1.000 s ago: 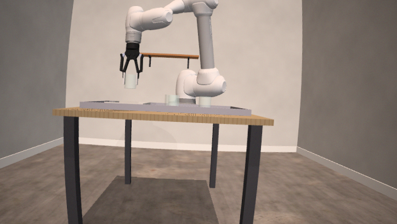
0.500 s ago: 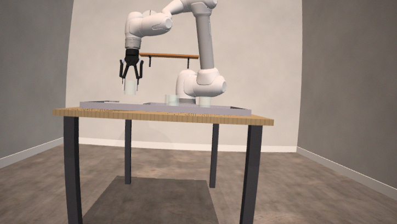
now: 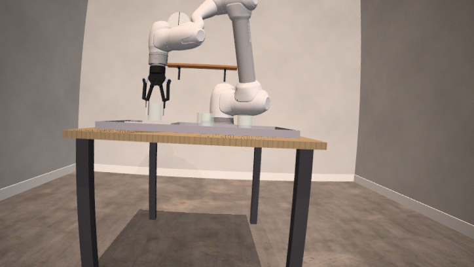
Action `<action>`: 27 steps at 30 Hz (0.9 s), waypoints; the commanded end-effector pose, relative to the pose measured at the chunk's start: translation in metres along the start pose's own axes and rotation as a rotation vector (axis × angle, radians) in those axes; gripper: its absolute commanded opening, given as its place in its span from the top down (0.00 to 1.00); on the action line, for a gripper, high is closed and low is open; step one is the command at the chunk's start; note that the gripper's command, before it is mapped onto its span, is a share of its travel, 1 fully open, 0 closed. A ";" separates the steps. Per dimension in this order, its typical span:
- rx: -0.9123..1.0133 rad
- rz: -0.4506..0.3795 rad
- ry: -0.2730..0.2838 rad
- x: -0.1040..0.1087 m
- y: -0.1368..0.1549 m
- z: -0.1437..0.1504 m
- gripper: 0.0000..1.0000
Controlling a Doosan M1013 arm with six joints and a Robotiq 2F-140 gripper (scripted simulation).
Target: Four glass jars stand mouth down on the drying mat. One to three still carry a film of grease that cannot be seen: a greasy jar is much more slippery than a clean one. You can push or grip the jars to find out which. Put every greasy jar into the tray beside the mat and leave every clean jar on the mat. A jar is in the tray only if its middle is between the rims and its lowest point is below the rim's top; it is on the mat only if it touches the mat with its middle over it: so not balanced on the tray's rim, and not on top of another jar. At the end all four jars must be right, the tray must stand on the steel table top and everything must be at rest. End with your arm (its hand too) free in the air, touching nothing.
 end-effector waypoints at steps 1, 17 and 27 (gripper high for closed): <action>0.000 0.000 0.000 -0.005 0.000 0.000 1.00; 0.000 0.000 0.000 -0.019 0.000 0.000 1.00; 0.000 0.000 0.000 -0.030 0.000 0.000 1.00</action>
Point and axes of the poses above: the point where the finger pads meet when closed, its own x axis back along the fingers, its own z axis across the jaws, y = z × x, the point moved 6 cm from there along x, back along the fingers, and after that the axes turned 12 degrees about -x, right-handed, at the moved point
